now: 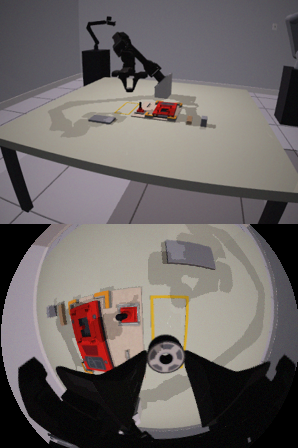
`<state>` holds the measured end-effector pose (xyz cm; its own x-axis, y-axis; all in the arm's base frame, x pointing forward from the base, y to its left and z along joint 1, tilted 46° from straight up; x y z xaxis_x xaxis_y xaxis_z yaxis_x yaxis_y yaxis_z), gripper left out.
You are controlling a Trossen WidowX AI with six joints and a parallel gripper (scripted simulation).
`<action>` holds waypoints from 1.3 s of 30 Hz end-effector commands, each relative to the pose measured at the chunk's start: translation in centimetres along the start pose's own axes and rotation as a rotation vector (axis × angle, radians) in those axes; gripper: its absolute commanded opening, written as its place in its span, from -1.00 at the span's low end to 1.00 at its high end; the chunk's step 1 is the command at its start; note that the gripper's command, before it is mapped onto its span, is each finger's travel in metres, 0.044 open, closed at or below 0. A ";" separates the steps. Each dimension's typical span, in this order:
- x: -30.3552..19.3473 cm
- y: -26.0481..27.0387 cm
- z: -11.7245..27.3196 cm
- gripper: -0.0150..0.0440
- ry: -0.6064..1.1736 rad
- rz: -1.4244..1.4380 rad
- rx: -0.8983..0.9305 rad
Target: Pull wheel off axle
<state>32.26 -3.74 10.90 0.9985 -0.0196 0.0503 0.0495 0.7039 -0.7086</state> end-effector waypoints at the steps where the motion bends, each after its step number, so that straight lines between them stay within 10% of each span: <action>1: -0.9 -1.2 -0.2 -0.49 0.009 0.008 -0.006; 36: -1.6 -2.2 -10.6 -0.49 0.009 0.007 -0.012; 39: -1.5 -2.1 -10.3 -0.22 0.009 0.002 -0.008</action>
<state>30.86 -12.49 5.09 0.9989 -0.0228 0.0418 0.0458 0.6982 -0.7145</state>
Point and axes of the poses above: the point midway between the two fingers, 35 mm back from their tips, its own z axis back along the fingers, its own y axis across the jaws, x = y × z, the point moved 1 cm from there along z, back along the fingers, and after that the axes turned 4 degrees about -z, right-handed, at the moved point
